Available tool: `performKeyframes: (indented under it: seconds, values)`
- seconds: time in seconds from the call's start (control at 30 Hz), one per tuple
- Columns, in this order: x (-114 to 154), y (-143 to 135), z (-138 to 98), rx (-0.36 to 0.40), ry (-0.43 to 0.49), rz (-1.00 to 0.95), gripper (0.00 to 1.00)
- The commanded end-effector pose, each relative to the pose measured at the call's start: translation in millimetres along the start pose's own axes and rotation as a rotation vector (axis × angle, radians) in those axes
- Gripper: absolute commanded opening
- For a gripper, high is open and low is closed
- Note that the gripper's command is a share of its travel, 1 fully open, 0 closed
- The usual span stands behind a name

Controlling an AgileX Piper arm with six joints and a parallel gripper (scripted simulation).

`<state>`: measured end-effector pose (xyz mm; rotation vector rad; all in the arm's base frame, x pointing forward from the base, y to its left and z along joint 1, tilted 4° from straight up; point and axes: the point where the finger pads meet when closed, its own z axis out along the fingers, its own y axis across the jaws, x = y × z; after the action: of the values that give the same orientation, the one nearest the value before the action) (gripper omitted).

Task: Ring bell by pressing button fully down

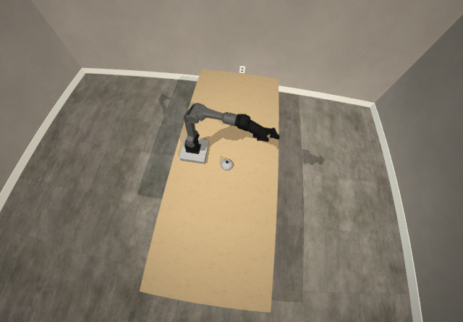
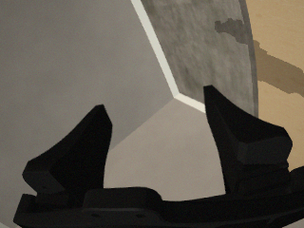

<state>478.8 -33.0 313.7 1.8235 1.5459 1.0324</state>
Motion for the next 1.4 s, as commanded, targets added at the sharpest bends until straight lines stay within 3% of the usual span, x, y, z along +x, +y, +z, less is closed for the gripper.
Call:
performKeyframes:
  seconds: [0.0,0.6,0.77,0.9,1.03,1.1,1.23,1.37]
  values:
    - [0.2,0.6,-0.6,-0.002,0.0,0.0,1.0]
    - [-0.1,0.0,-0.5,0.0,0.0,-0.003,1.0]
    - [-7.0,-12.4,-0.2,0.037,-0.014,-0.073,1.0]
    - [-21.7,-40.9,0.9,0.127,-0.031,-0.23,1.0]
    - [-43.0,-86.2,-1.8,0.274,-0.025,-0.469,1.0]
    - [-43.0,-86.2,-1.8,0.274,-0.025,-0.469,1.0]
    - [-65.3,-140.7,-12.0,0.45,0.036,-0.742,1.0]
    - [-84.2,-197.1,-30.5,0.624,0.165,-1.009,1.0]
